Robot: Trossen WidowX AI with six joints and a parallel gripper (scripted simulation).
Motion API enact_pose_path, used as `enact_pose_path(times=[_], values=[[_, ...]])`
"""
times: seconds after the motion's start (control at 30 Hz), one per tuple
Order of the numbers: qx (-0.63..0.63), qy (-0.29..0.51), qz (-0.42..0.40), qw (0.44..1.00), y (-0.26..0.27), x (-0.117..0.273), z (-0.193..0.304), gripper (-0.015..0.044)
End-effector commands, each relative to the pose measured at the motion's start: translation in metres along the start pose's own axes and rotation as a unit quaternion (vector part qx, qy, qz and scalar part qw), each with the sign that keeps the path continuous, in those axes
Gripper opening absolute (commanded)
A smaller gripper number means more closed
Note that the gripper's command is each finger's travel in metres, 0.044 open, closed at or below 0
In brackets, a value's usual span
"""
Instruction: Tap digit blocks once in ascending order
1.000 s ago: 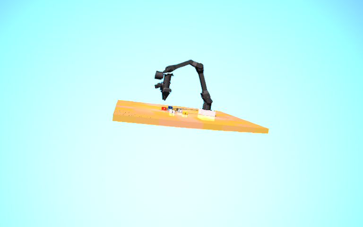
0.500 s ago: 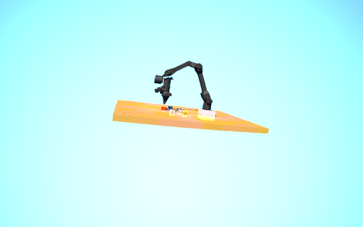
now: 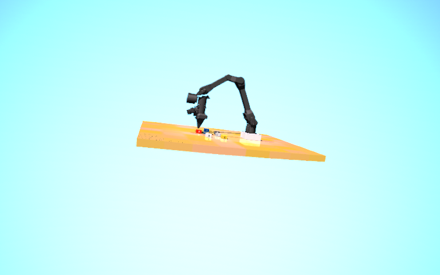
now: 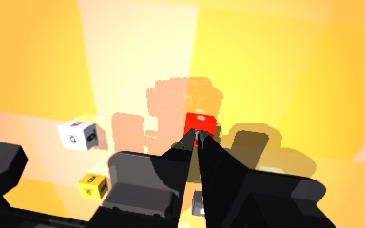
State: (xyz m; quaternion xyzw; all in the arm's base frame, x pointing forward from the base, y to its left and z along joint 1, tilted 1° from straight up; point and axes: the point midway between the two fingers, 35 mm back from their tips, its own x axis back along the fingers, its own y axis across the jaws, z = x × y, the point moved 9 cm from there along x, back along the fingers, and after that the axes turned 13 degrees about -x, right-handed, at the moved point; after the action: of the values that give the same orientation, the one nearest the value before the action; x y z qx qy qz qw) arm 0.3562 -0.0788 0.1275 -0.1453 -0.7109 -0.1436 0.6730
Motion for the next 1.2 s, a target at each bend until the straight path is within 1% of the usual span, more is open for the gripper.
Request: enact_pose_path(times=[0.0, 0.37, 0.47, 0.67, 0.7, 0.8, 0.87, 1.03, 1.17], values=[[0.002, 0.005, 0.000, 1.000, 0.000, -0.010, 0.001, 0.0020], [0.002, 0.005, 0.000, 1.000, 0.000, -0.015, 0.001, 0.0020], [0.002, 0.005, 0.000, 1.000, 0.000, 0.012, 0.001, 0.0020], [0.002, 0.005, 0.000, 1.000, 0.000, 0.018, 0.001, 0.0020], [0.002, 0.005, 0.000, 1.000, 0.000, 0.025, 0.000, 0.0020], [0.002, 0.005, 0.000, 1.000, 0.000, 0.072, -0.002, 0.0020], [0.002, 0.005, 0.000, 1.000, 0.000, 0.093, 0.000, 0.0020], [0.002, 0.005, 0.000, 1.000, -0.001, 0.096, 0.001, 0.0020], [0.002, 0.007, 0.002, 1.000, -0.026, 0.103, 0.033, 0.0020]])
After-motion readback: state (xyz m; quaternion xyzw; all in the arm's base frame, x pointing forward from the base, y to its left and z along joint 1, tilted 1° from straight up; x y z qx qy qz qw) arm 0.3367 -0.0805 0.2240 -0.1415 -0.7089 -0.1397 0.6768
